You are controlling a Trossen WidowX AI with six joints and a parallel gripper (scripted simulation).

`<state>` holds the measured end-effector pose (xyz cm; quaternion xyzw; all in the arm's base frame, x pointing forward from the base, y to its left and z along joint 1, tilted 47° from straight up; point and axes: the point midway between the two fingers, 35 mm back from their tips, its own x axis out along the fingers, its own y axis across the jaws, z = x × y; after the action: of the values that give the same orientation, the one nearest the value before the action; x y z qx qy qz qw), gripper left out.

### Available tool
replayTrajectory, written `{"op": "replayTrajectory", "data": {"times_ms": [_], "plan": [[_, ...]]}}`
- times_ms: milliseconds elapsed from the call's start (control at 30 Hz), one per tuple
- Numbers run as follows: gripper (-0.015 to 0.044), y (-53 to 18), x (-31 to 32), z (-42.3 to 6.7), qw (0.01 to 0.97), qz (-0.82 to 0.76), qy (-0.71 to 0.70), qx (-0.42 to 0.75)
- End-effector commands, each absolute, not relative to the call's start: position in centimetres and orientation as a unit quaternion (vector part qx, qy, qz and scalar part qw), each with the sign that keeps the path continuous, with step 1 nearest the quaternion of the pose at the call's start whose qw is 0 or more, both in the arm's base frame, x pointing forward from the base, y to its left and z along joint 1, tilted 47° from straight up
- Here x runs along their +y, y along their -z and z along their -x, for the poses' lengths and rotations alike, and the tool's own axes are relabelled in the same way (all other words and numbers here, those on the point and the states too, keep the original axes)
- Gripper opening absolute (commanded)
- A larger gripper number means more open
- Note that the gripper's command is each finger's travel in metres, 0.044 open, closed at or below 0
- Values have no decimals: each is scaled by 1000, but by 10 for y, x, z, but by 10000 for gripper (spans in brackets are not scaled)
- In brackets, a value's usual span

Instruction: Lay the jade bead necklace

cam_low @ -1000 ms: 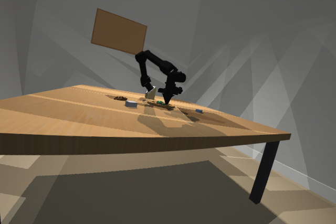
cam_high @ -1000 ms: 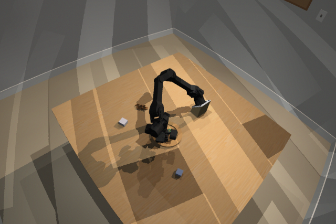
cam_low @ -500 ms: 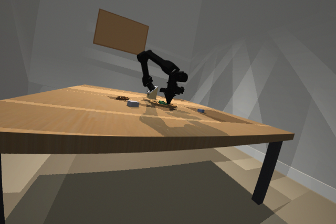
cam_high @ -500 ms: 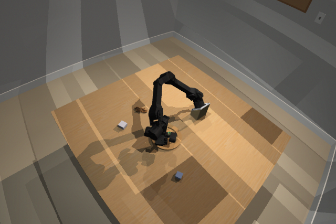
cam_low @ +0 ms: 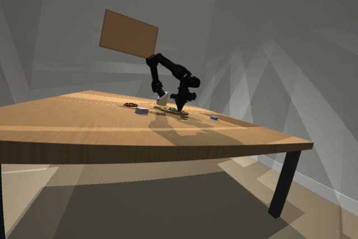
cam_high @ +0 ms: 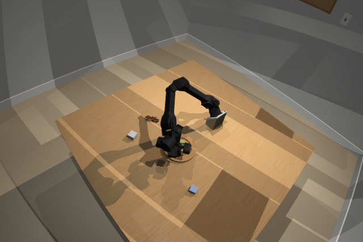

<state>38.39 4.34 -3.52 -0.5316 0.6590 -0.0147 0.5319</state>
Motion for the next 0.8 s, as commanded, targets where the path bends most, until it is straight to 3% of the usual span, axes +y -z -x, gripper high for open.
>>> {"op": "replayTrajectory", "data": {"times_ms": [0, 367, 767], "plan": [[157, 35, 43, -384, 532, 532, 15, 659], [440, 35, 44, -382, 527, 533, 13, 661], [440, 32, 47, -382, 524, 534, 12, 664]]}}
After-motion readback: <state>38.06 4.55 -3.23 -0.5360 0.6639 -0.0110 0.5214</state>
